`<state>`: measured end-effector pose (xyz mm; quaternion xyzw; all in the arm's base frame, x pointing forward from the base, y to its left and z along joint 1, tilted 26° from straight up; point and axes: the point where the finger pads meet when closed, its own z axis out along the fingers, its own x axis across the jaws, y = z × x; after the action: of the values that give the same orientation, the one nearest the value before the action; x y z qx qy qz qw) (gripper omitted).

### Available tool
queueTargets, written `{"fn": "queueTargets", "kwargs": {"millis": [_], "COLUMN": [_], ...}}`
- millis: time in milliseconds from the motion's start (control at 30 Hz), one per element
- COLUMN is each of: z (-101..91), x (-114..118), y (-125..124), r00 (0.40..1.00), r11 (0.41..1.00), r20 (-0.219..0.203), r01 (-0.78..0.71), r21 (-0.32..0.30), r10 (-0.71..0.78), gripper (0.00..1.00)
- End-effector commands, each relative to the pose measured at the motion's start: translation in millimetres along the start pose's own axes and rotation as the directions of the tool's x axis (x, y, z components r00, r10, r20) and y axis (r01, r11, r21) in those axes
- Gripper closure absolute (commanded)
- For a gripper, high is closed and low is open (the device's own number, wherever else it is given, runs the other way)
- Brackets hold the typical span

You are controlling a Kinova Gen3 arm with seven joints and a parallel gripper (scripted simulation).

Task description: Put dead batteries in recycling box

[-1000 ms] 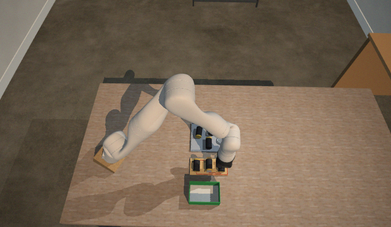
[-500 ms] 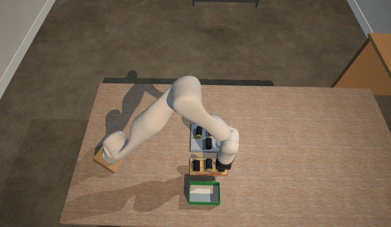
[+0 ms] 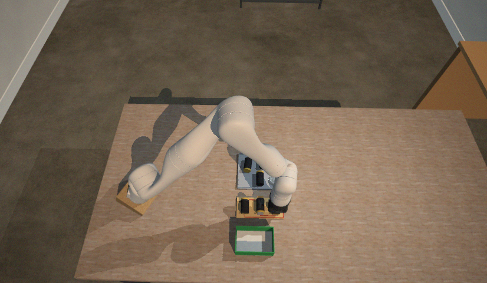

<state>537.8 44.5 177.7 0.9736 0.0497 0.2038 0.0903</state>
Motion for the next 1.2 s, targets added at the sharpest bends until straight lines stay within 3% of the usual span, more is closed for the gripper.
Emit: {"fn": "queueTargets", "kwargs": {"millis": [0, 100, 133, 1167], "z": [0.1, 0.1, 0.1, 0.0], "x": [0.2, 0.2, 0.2, 0.2], "y": [0.8, 0.8, 0.8, 0.8], "r00": [1.000, 1.000, 1.000, 1.000], "r11": [1.000, 1.000, 1.000, 1.000], "r20": [0.000, 0.000, 0.000, 0.000], "r01": [-0.001, -0.001, -0.001, -0.001], "r21": [-0.001, -0.001, -0.001, -0.001], "r10": [0.001, 0.001, 0.001, 0.001], "gripper": [0.10, 0.10, 0.43, 0.43]}}
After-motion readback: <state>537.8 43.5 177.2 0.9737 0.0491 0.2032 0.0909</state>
